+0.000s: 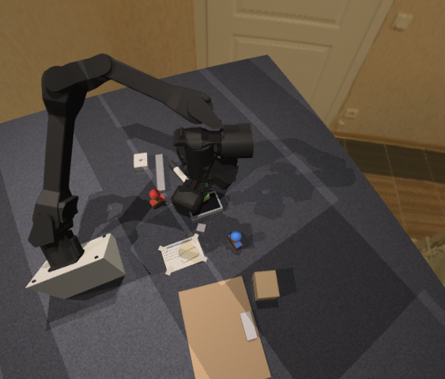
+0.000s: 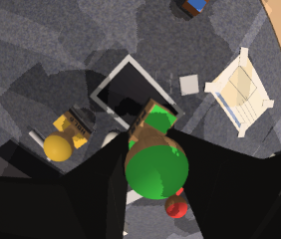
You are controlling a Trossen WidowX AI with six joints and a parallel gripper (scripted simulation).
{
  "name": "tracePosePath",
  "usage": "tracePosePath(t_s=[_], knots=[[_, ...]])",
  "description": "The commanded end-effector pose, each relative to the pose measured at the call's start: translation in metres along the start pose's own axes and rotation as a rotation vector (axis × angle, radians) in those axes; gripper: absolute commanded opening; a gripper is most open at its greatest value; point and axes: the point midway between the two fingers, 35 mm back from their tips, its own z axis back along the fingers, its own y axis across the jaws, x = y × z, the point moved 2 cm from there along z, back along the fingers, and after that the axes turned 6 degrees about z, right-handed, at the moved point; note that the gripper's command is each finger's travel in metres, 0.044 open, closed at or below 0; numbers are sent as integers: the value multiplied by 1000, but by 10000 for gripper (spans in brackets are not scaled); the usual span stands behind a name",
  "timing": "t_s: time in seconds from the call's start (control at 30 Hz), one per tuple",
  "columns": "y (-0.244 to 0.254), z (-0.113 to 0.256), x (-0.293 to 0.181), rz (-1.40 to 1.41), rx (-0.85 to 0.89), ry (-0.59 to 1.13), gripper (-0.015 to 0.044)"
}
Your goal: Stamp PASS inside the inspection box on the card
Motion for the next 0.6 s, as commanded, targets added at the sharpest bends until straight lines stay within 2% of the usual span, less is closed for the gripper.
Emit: tracePosePath(t_s=[0.0,0.57], knots=[[-1,5,1,26,-1,-6,0],[-48,7,12,479,-13,-11,0]])
